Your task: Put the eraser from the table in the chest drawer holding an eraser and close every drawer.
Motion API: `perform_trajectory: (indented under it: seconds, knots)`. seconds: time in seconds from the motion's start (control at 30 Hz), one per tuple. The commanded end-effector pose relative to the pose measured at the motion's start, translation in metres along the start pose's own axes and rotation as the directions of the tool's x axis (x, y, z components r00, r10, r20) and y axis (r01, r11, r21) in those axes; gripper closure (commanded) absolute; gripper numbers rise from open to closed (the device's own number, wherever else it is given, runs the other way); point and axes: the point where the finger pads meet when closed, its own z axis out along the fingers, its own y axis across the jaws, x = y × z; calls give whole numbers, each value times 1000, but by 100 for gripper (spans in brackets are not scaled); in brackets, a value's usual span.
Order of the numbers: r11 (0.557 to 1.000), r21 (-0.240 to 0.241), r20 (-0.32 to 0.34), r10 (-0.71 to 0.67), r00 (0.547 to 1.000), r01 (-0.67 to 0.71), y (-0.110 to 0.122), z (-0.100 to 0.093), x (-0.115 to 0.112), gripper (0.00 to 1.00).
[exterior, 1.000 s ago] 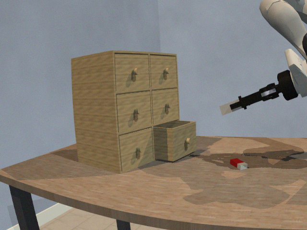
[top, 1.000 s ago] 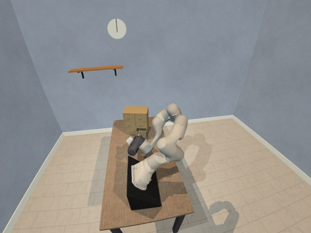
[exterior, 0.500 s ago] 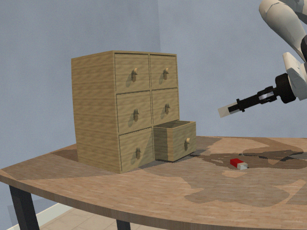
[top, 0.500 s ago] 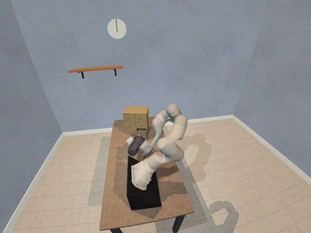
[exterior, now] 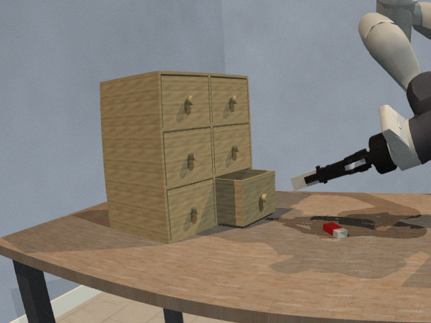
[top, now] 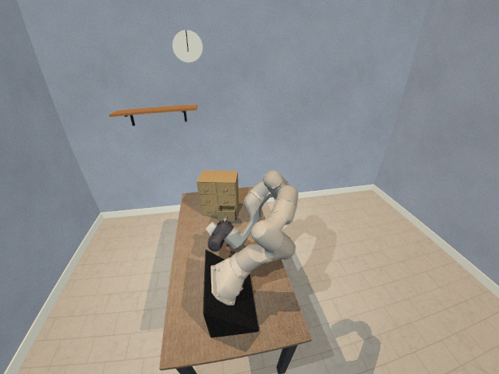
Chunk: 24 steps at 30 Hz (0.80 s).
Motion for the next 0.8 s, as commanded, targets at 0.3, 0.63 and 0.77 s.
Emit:
perform_trajectory:
  seconds: [0.3,0.63,0.77]
  knots:
    - [1000,22,3,17,1000,-17,-9,29,-23,100]
    - [1000,22,3,17,1000,-17,-9,30,-24,100]
    - [1000,22,3,17,1000,-17,-9,30,-24,100]
